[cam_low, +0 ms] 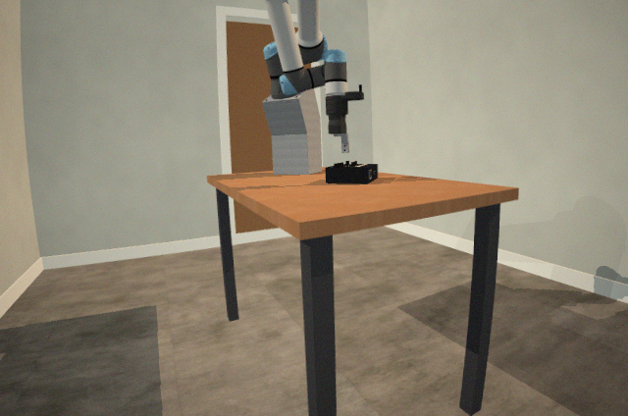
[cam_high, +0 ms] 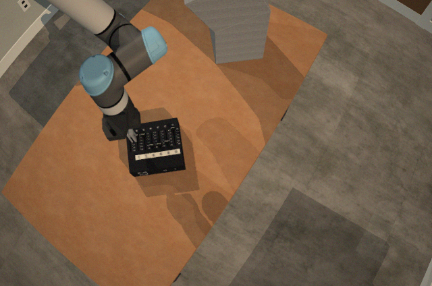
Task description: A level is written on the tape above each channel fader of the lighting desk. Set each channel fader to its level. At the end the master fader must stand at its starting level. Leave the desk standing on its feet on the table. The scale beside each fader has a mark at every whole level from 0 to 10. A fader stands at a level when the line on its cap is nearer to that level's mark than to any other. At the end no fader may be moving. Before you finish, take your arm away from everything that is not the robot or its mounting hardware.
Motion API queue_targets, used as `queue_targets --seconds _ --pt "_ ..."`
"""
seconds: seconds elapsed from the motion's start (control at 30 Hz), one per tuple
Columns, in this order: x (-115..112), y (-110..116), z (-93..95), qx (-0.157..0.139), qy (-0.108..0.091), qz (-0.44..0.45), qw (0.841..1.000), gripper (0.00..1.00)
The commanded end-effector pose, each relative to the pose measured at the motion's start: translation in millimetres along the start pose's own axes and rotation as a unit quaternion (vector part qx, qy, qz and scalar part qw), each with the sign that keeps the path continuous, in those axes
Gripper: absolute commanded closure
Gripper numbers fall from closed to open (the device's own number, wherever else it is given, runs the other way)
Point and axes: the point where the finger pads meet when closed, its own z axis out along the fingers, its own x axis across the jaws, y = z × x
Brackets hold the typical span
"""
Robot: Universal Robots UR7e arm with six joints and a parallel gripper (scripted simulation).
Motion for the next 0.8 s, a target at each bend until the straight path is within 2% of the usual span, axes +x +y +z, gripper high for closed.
queue_targets --seconds 0.0,0.1,0.13,0.5,0.77 --pt "0 0 -0.3 0.000 0.000 0.000 1.000 1.00" --pt "0 0 -0.3 0.000 0.000 0.000 1.000 1.00" --pt "0 0 -0.4 0.000 0.000 0.000 1.000 0.00" --pt "0 0 -11.8 0.000 0.000 0.000 1.000 0.00" --pt "0 0 -41.8 0.000 0.000 0.000 1.000 0.00"
